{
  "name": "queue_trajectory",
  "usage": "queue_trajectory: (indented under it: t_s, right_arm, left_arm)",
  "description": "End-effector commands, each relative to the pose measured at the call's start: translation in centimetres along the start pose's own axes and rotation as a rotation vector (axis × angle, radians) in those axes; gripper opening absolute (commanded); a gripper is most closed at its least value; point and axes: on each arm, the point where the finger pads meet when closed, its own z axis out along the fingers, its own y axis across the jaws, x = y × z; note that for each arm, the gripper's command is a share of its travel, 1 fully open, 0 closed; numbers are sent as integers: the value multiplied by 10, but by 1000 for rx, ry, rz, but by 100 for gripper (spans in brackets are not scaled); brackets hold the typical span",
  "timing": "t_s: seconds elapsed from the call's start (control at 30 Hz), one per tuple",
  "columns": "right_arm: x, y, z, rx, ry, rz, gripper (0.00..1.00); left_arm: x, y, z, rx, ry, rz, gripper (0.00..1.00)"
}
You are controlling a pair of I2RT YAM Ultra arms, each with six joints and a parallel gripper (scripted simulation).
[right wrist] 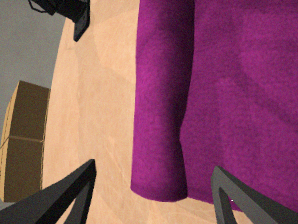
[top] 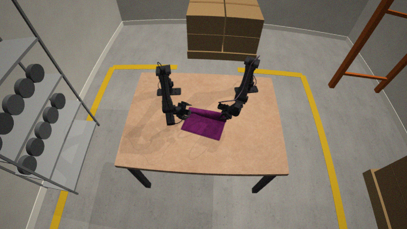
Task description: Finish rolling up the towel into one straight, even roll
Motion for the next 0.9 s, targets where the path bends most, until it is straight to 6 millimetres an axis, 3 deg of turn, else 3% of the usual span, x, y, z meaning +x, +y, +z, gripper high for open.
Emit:
queue_trajectory:
  t_s: [0.0,0.47,0.87]
  right_arm:
    - [-1,6,-15,-26,25,-19,85]
    - [-5,12,-13,139,20,-144,89]
    - [-15,31,8,593,5,-492,93]
  left_arm:
    - [-6,-1,-3,82,-22,-66,33]
    - [-9,0,-5,357,-13,-287,33]
    - [-11,1,-8,632,-4,-509,33]
